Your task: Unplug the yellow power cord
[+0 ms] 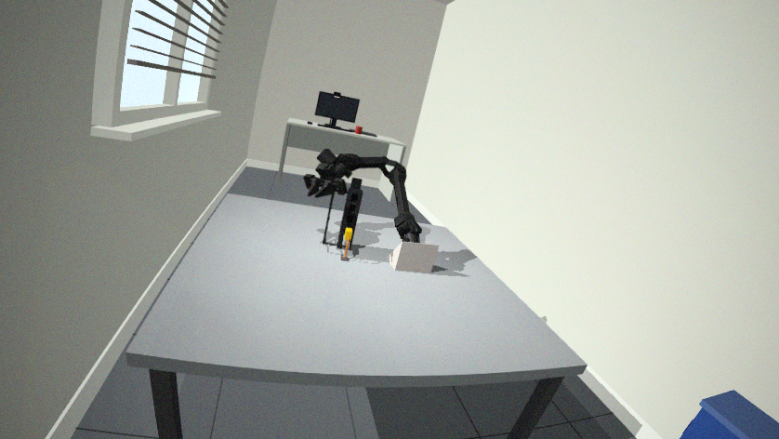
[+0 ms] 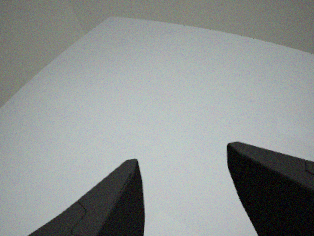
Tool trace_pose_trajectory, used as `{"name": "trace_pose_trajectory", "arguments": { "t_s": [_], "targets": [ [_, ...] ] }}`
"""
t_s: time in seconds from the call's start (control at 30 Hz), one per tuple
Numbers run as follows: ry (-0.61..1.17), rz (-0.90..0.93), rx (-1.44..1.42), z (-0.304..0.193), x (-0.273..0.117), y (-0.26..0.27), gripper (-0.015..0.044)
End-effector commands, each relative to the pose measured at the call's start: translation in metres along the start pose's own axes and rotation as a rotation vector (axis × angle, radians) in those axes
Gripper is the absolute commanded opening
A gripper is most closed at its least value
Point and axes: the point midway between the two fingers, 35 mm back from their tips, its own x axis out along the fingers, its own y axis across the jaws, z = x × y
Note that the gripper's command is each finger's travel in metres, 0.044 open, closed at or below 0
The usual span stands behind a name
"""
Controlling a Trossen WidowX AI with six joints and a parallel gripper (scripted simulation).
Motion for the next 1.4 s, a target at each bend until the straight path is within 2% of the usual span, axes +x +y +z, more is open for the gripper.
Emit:
{"name": "trace_pose_trajectory", "arguments": {
  "t_s": [0.0, 0.2, 0.33, 0.4, 1.37],
  "targets": [
    [0.213, 0.071, -0.058, -0.031, 0.020, 0.037, 0.0160],
    [0.626, 0.168, -0.265, -0.093, 0.025, 0.091, 0.0160],
    [0.969, 0.209, -0.549, -0.135, 0.006, 0.116, 0.0160],
    [1.071, 0.213, -0.660, -0.144, -0.003, 0.118, 0.0160],
    [1.084, 0.214, -0.675, -0.151, -0.022, 0.103, 0.0160]
  ]
}}
